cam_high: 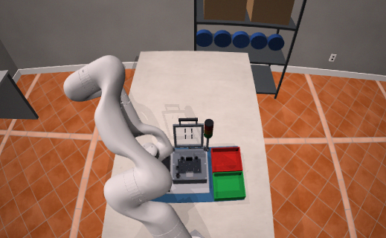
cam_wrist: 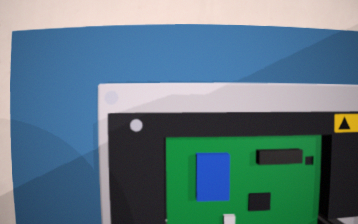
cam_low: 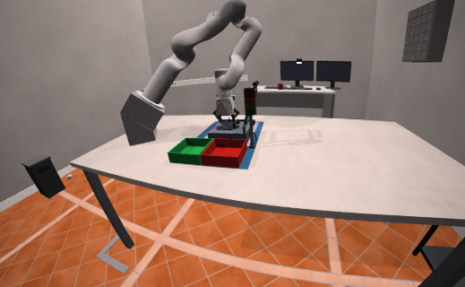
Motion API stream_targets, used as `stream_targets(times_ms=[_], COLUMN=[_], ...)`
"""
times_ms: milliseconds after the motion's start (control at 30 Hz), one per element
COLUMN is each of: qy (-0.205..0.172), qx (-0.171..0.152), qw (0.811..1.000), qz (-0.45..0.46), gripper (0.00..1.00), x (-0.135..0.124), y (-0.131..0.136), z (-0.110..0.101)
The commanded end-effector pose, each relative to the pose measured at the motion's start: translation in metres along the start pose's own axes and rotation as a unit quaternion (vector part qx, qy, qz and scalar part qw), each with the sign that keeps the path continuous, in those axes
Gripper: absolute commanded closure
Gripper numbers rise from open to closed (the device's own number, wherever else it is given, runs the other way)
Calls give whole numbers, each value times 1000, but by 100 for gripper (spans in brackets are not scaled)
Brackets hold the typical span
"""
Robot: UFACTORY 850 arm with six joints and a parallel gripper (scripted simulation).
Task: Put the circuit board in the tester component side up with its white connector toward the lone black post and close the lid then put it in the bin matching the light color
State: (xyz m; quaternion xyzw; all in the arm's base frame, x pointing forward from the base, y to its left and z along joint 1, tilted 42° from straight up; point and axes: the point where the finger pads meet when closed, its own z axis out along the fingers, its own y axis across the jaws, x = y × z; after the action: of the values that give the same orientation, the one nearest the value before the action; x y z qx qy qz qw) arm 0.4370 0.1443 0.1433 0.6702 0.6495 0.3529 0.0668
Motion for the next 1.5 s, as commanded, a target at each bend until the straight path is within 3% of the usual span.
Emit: stream_targets(times_ms=[0, 800, 1467], qy=[0, 0, 0], qx=[0, 0, 0], qw=[1000, 1000, 1000], qz=[0, 0, 0], gripper=[21, 21, 21], x=[0, 0, 0], y=[0, 0, 0], z=[0, -2, -25])
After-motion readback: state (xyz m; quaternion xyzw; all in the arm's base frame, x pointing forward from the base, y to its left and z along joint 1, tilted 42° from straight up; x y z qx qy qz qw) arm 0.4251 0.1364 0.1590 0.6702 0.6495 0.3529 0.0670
